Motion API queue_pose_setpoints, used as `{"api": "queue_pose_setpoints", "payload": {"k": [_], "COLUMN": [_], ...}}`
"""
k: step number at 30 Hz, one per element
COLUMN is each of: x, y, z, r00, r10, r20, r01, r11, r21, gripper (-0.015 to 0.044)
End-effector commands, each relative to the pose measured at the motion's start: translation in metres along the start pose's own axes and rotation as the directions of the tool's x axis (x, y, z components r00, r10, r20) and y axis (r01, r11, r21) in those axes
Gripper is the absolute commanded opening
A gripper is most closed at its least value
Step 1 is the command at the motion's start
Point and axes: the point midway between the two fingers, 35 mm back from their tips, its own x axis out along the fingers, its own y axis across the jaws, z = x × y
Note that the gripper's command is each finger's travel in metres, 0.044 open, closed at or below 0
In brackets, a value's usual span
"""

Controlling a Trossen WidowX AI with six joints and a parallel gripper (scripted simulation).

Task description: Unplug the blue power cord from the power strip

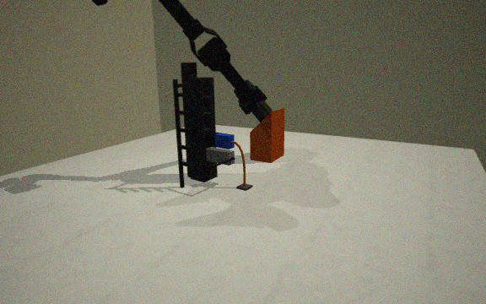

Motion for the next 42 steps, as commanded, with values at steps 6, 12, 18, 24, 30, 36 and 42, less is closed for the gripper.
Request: {"api": "queue_pose_setpoints", "payload": {"k": [6, 12, 18, 24, 30, 36, 42], "x": [-0.014, -0.048, -0.104, -0.166, -0.219, -0.259, -0.281], "y": [0.01, 0.038, 0.07, 0.086, 0.082, 0.06, 0.023], "z": [0.03, 0.053, 0.107, 0.172, 0.232, 0.29, 0.341], "r00": [0.998, 0.984, 0.935, 0.852, 0.756, 0.669, 0.606], "r10": [0.056, 0.17, 0.336, 0.482, 0.578, 0.615, 0.6], "r20": [0.04, 0.045, 0.11, 0.206, 0.307, 0.417, 0.522], "r01": [-0.061, -0.175, -0.342, -0.459, -0.471, -0.388, -0.24], "r11": [0.99, 0.94, 0.779, 0.496, 0.156, -0.188, -0.488], "r21": [0.124, 0.294, 0.526, 0.737, 0.868, 0.902, 0.839], "gripper": [0.0242, 0.016, 0.016, 0.016, 0.016, 0.016, 0.016]}}
